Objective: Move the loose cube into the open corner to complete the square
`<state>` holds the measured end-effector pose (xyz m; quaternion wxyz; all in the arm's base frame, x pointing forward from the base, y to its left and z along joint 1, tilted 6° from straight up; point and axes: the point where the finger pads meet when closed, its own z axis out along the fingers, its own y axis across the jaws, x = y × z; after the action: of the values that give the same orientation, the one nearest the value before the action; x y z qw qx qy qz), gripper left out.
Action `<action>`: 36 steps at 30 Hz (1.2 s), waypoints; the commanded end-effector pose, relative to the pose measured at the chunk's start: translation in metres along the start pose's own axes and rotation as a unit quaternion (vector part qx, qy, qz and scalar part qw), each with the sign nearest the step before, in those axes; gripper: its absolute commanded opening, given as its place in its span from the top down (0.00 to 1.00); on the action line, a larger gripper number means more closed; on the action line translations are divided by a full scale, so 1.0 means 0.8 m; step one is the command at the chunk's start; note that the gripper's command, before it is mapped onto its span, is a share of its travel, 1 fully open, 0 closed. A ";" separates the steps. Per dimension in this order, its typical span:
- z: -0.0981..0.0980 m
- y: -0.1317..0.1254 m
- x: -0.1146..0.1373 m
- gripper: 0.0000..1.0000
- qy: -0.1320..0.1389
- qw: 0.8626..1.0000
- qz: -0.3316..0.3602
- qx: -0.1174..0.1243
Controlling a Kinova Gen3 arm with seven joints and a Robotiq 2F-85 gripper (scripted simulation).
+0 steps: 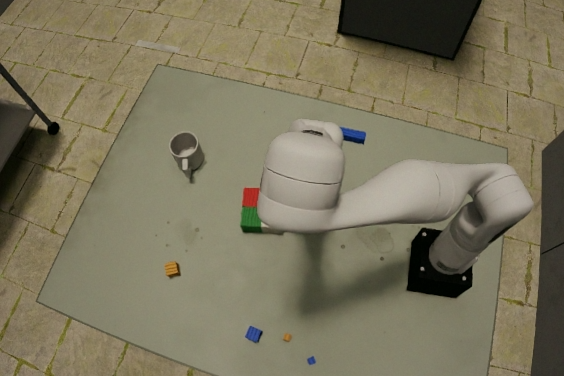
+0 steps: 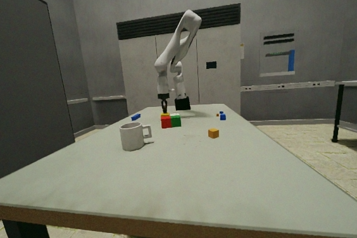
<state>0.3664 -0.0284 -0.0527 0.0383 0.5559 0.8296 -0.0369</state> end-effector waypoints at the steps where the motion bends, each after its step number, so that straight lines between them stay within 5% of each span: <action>1: -0.001 0.001 0.000 0.90 0.000 1.000 0.000 -0.001; 36: -0.001 0.006 0.000 0.90 0.000 1.000 0.000 -0.001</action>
<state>0.3698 -0.0271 -0.0527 0.0381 0.5563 0.8293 -0.0370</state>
